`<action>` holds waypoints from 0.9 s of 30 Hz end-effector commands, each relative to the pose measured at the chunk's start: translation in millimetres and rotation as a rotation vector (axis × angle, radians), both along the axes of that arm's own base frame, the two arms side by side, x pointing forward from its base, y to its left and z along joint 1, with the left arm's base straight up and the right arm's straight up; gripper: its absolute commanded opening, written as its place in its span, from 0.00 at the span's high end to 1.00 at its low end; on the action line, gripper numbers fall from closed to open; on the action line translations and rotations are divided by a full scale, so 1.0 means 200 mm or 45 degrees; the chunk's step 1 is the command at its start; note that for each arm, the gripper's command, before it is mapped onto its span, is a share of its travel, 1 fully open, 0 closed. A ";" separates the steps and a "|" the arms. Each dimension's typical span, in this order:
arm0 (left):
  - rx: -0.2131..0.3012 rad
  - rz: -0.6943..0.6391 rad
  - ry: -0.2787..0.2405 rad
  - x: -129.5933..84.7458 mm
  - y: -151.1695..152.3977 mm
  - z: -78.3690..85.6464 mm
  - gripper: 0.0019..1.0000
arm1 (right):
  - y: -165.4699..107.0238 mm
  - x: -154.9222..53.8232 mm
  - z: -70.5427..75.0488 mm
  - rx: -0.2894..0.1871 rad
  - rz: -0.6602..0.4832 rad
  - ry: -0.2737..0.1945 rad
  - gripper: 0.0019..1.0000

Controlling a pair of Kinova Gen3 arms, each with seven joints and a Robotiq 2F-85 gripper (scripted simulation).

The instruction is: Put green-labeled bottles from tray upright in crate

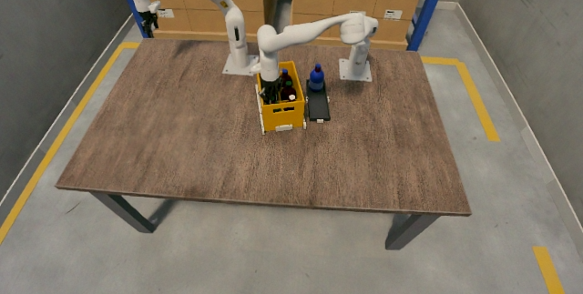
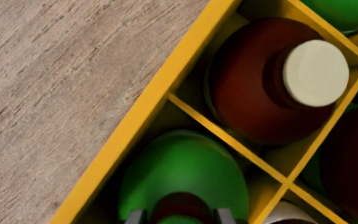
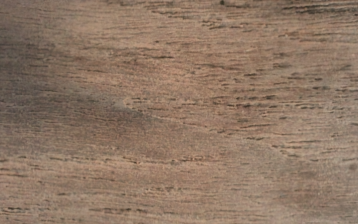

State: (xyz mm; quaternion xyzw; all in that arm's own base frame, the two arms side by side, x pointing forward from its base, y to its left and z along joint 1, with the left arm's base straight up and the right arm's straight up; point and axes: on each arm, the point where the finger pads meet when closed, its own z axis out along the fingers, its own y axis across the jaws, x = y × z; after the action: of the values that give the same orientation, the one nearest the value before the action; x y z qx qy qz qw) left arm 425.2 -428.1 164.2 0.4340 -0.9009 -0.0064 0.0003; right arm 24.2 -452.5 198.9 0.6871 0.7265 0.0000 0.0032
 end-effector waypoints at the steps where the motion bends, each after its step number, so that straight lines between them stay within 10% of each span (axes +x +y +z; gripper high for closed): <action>1: -0.008 0.009 -0.011 0.02 0.00 0.00 0.64 | 0.02 -0.01 0.01 0.005 -0.009 0.006 0.00; 27: -0.009 0.011 -0.011 0.02 0.00 -0.02 0.64 | 0.02 -0.01 0.01 0.005 -0.009 0.006 0.00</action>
State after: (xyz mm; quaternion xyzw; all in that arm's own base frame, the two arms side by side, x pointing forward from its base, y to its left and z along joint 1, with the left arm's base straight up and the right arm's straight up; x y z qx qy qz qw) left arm 425.8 -427.9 158.9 0.4344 -0.9007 -0.0063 -0.0003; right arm 24.2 -452.5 198.9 0.6871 0.7265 0.0000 0.0032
